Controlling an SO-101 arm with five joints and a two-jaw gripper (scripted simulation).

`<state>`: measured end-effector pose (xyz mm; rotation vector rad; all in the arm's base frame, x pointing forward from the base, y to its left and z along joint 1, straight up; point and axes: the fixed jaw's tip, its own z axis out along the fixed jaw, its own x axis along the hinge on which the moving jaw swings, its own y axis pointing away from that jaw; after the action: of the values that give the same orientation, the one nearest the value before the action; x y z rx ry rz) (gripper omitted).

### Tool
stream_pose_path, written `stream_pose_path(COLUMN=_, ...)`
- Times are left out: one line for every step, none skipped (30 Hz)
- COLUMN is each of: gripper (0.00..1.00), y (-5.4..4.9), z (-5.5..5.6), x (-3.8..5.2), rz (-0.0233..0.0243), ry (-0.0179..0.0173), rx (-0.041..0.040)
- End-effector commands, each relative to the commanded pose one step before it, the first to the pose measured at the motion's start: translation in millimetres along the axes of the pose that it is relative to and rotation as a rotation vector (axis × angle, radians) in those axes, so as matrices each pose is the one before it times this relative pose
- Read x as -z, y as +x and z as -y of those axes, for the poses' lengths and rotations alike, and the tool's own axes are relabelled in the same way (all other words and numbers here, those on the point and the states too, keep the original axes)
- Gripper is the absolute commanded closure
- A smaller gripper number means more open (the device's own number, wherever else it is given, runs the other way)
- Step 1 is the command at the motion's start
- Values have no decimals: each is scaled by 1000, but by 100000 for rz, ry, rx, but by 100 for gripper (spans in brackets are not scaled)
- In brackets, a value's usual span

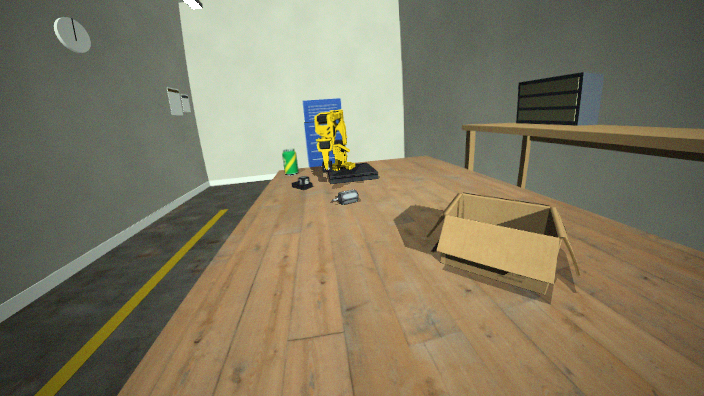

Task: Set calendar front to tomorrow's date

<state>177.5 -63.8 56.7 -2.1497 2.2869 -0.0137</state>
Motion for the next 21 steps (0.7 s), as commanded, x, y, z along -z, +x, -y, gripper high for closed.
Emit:
stream_pose_path(gripper=100, y=12585, z=-1861, x=2679, rz=-175, ry=856, rx=-6167)
stream_pose_path(gripper=100, y=743, z=-212, x=-3, rz=-8, ry=-3, rx=-402)
stream_pose_path(gripper=100, y=293, z=-87, x=5, rz=-4, ry=0, rx=-160)
stream_pose_path(gripper=100, y=46, z=-10, x=0, rz=0, ry=0, rx=-22)
stream_pose_path(gripper=100, y=0, z=0, x=0, rz=0, ry=0, rx=0)
stream_pose_path(gripper=100, y=0, z=0, x=0, rz=0, ry=0, rx=0)
stream_pose_path(gripper=100, y=43, z=-14, x=0, rz=0, ry=1, rx=-25)
stream_pose_path(gripper=100, y=295, z=-80, x=0, rz=-3, ry=-3, rx=-160)
stream_pose_path(gripper=100, y=742, z=-216, x=0, rz=-6, ry=0, rx=-405)
stream_pose_path(gripper=100, y=1346, z=-392, x=-1, rz=-12, ry=-6, rx=-732)
stream_pose_path(gripper=100, y=2051, z=-597, x=-1, rz=-21, ry=-6, rx=-1122)
stream_pose_path(gripper=100, y=2825, z=-832, x=-3, rz=-27, ry=-9, rx=-1546)
stream_pose_path(gripper=100, y=3628, z=-1081, x=1, rz=-32, ry=-9, rx=-1982)
stream_pose_path(gripper=100, y=4425, z=-1325, x=-2, rz=-41, ry=-15, rx=-2419)
stream_pose_path(gripper=100, y=5184, z=-1567, x=-6, rz=-47, ry=-15, rx=-2837)
stream_pose_path(gripper=100, y=5890, z=-1788, x=1, rz=-56, ry=-18, rx=-3220)
stream_pose_path(gripper=100, y=6505, z=-1988, x=1, rz=-59, ry=-18, rx=-3563)
stream_pose_path(gripper=100, y=7024, z=-2155, x=-6, rz=-65, ry=-21, rx=-3842)
stream_pose_path(gripper=100, y=7420, z=-2289, x=-1, rz=-71, ry=-24, rx=-4065)
stream_pose_path(gripper=100, y=7701, z=-2386, x=3, rz=-70, ry=-22, rx=-4213)
stream_pose_path(gripper=100, y=7838, z=-2424, x=-5, rz=-71, ry=-25, rx=-4288)
